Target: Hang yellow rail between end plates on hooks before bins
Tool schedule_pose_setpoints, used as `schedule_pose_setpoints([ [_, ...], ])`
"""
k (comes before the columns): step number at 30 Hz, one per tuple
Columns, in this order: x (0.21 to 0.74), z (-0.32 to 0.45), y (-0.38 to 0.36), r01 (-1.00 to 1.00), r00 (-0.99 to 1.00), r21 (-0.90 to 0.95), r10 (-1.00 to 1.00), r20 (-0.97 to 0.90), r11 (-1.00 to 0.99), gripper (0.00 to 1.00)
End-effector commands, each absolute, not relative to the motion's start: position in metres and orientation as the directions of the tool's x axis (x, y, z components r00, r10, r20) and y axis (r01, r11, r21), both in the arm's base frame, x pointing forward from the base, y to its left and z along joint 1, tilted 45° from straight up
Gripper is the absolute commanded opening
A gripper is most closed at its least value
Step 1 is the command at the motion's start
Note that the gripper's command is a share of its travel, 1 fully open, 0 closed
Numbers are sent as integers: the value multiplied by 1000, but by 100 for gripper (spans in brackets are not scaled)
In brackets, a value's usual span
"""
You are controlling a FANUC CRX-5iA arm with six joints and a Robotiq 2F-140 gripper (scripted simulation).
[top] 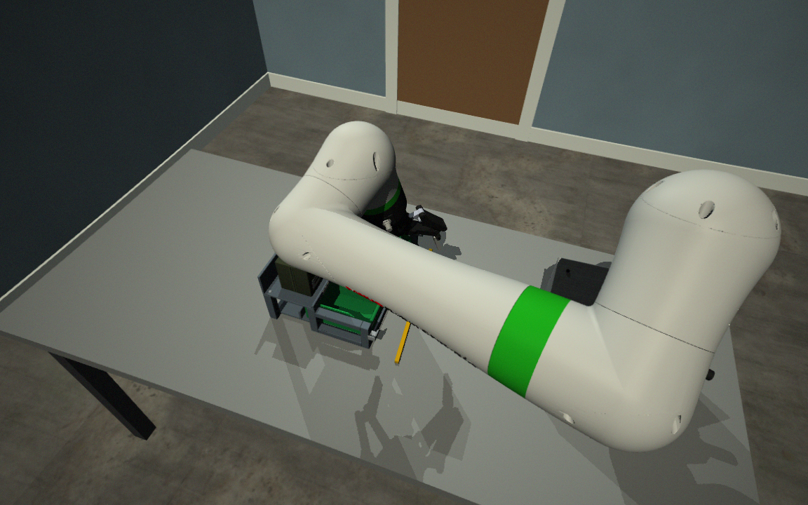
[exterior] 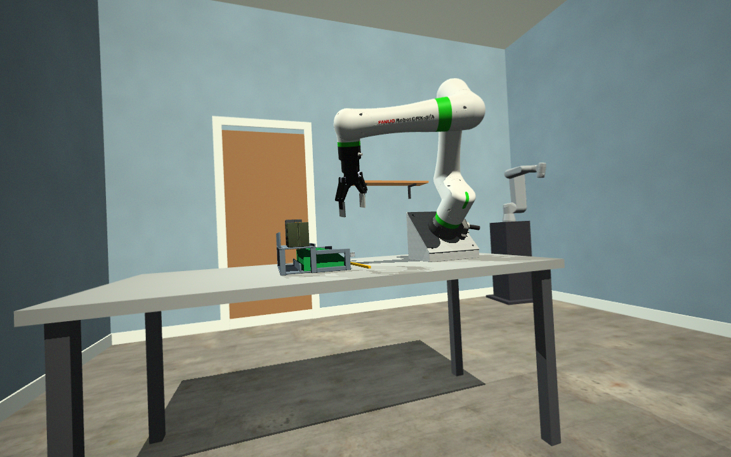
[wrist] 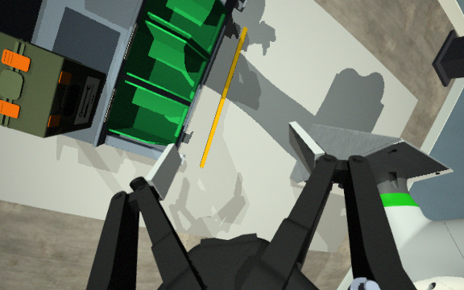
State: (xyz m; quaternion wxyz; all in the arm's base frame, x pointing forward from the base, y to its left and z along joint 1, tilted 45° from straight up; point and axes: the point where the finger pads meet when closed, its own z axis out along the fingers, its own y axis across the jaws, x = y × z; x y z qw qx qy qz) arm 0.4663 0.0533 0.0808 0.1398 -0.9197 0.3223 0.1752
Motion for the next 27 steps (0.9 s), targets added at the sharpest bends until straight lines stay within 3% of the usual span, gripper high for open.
schedule_pose_setpoints([
  [1,466,80,53,-643,730,-144,-545,-413,-752,100],
  [8,458,33,66,-769,592,-130,-621,-513,-626,100],
  [20,458,33,66,-769,592,-130,-621,-513,-626,100],
  [27,446,-33,84,-870,436,-95,-666,-605,-484,100],
])
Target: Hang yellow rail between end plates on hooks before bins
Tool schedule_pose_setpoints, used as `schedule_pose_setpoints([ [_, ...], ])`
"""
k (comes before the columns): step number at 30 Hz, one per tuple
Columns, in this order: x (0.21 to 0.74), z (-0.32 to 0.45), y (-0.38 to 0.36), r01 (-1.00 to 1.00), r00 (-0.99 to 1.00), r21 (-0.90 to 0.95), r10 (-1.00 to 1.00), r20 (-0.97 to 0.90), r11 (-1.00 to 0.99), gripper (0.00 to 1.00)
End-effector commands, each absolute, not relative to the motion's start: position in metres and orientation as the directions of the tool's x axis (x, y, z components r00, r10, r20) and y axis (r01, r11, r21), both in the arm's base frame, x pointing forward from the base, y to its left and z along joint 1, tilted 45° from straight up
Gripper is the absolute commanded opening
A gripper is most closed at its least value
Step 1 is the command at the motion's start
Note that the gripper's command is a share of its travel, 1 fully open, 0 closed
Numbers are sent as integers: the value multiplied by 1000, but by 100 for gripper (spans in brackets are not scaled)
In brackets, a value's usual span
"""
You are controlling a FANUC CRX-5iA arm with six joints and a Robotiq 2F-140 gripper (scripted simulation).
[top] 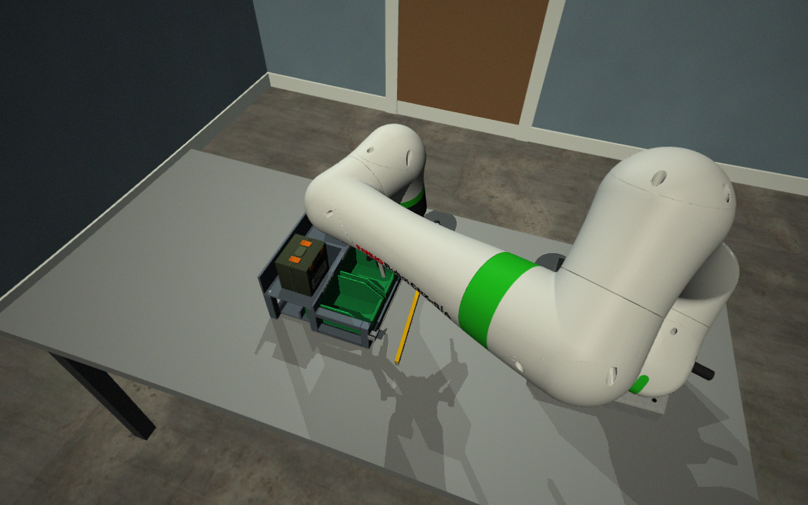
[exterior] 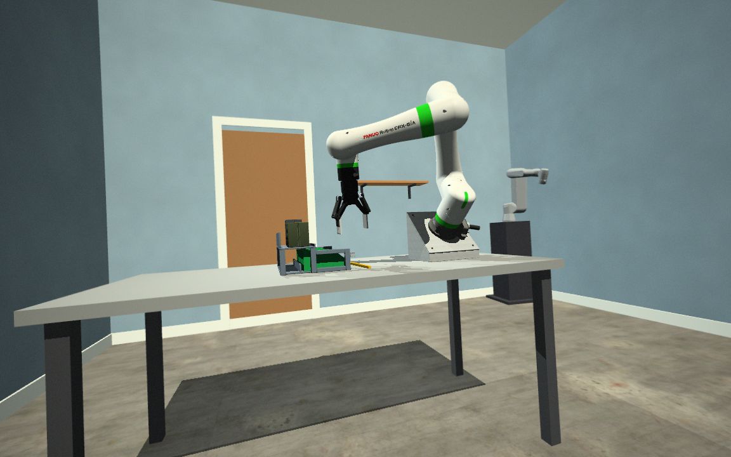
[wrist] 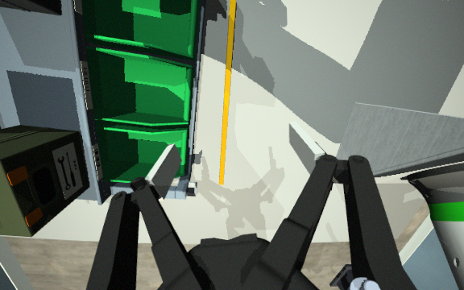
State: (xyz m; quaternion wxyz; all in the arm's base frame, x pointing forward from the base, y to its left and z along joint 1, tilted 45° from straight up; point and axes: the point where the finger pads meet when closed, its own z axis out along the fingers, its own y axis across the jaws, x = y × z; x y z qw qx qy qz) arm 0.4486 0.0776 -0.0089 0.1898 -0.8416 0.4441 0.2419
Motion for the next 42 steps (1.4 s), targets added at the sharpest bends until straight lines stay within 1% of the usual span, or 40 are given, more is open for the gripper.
schedule_pose_setpoints([
  [1,446,-33,84,-870,436,-95,-666,-605,-484,100],
  [10,446,-33,84,-870,436,-95,-666,-605,-484,100],
  [15,438,-77,96,-943,268,-42,-678,-684,-330,100],
  [27,438,-77,96,-943,268,-42,-678,-684,-330,100],
  [32,440,-68,94,-964,197,-16,-674,-712,-265,100],
  [42,440,-68,94,-964,197,-16,-674,-712,-265,100],
])
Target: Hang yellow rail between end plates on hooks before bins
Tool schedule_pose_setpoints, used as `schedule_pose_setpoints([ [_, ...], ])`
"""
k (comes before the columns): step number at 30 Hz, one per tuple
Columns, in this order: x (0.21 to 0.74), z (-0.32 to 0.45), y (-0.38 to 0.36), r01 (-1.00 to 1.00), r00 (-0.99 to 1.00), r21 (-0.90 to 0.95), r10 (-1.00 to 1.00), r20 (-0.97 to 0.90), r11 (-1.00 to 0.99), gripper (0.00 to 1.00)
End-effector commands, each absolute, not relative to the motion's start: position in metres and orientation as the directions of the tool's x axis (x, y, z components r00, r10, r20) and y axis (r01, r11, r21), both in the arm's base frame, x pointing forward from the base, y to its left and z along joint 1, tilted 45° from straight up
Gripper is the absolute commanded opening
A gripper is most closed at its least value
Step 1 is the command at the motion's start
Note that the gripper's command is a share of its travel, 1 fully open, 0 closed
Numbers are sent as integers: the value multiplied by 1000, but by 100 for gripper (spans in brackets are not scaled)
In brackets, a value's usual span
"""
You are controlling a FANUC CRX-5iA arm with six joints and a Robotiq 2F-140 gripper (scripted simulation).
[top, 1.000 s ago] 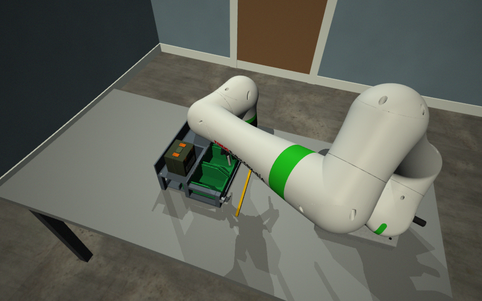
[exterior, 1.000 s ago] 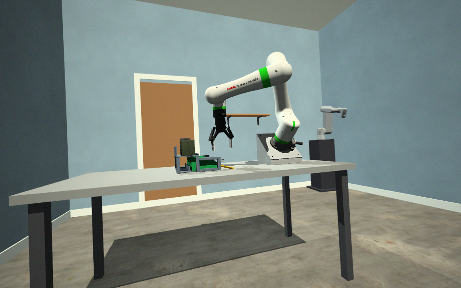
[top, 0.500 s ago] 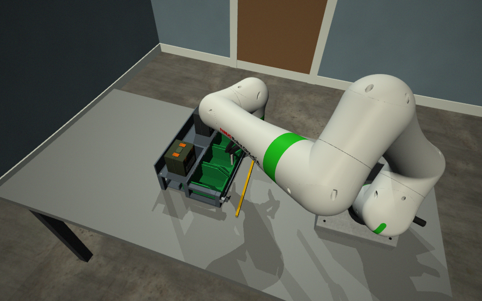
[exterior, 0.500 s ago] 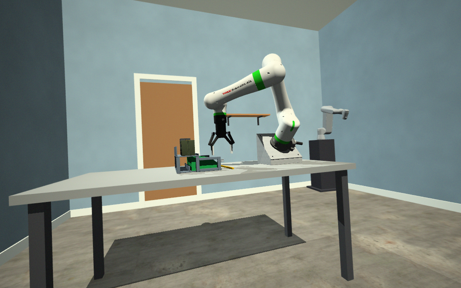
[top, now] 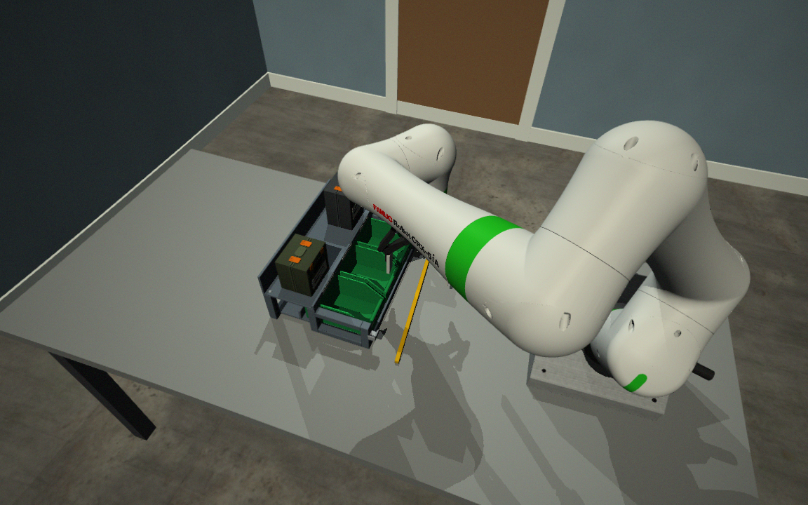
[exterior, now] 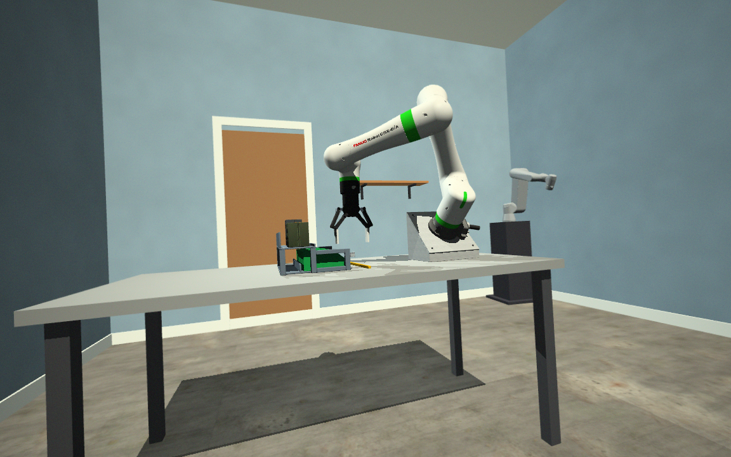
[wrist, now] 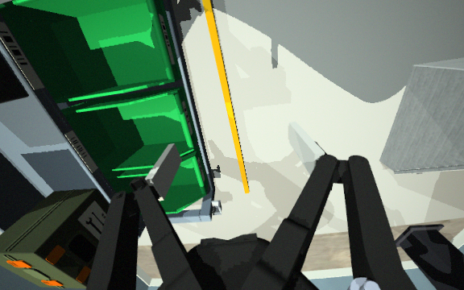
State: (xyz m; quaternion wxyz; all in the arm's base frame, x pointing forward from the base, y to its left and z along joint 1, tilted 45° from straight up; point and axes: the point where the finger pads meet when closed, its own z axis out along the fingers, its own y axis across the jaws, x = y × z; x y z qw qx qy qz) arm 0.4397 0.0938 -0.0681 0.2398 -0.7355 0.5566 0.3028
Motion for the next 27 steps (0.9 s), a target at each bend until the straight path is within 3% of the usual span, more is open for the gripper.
schedule_pose_setpoints([
  [1,440,-68,94,-964,197,-16,-674,-712,-265,100],
  [27,441,-61,92,-964,197,-16,-674,-712,-265,100],
])
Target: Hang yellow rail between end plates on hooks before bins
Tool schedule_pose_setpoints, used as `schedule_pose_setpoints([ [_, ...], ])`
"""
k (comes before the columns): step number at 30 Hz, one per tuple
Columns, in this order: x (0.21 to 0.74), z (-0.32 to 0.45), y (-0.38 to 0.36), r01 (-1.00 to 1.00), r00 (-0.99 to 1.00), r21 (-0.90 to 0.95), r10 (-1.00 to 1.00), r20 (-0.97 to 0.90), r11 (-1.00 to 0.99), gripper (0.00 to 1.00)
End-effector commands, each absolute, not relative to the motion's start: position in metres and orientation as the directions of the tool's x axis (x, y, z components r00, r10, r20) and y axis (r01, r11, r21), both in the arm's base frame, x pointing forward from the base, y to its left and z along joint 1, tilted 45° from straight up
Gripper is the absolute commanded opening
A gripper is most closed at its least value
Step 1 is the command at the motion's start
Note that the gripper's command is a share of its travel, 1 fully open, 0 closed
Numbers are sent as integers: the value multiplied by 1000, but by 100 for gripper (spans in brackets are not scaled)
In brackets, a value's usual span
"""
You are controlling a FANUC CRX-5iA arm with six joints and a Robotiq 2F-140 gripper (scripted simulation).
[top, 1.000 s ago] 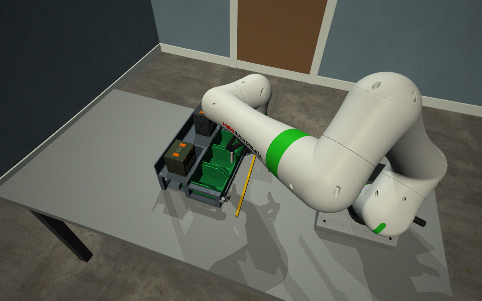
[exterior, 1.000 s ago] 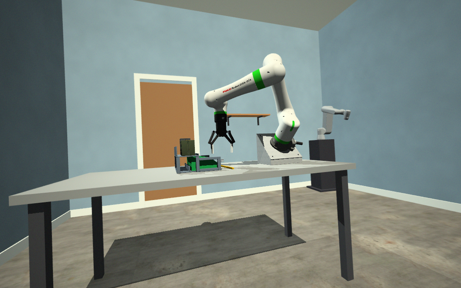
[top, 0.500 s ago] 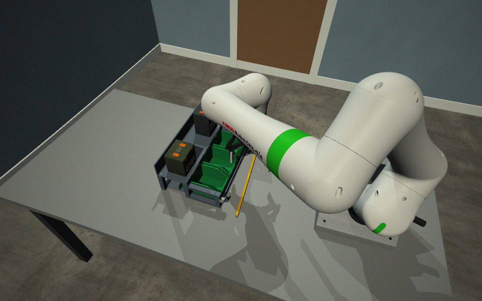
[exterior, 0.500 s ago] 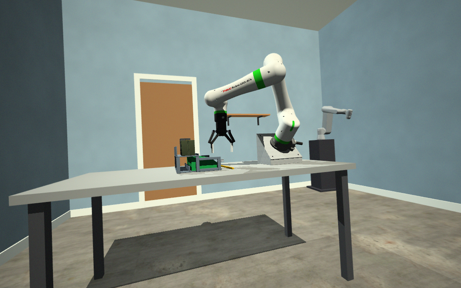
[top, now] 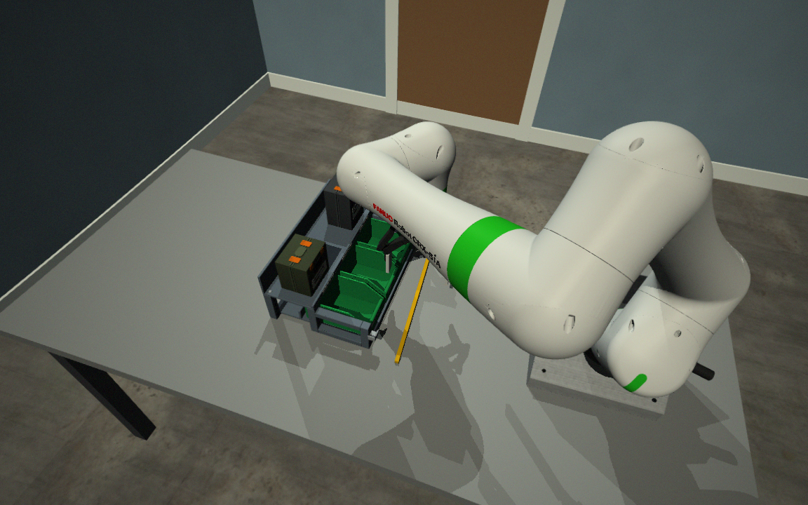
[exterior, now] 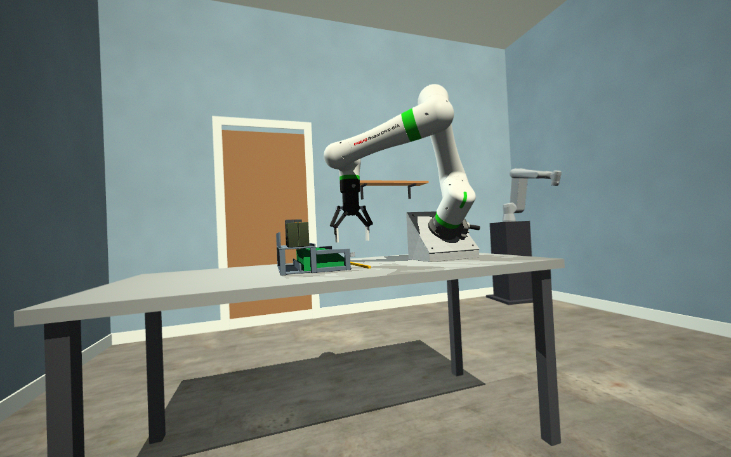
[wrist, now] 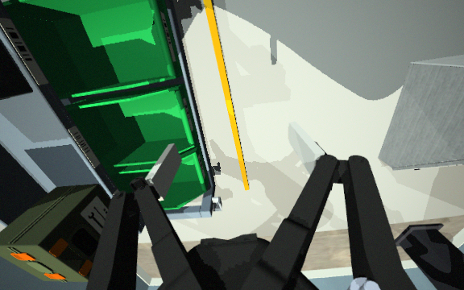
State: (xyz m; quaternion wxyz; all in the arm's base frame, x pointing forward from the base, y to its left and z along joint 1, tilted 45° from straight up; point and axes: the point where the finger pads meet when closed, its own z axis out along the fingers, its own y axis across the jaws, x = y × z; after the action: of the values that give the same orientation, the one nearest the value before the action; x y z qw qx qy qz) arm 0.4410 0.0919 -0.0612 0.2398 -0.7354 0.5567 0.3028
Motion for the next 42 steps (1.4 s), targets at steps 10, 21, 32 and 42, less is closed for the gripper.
schedule_pose_setpoints([
  [10,441,-61,92,-964,197,-16,-674,-712,-265,30],
  [21,441,-61,92,-964,197,-16,-674,-712,-265,30],
  [32,441,-61,92,-964,197,-16,-674,-712,-265,30],
  [42,441,-61,92,-964,197,-16,-674,-712,-265,30],
])
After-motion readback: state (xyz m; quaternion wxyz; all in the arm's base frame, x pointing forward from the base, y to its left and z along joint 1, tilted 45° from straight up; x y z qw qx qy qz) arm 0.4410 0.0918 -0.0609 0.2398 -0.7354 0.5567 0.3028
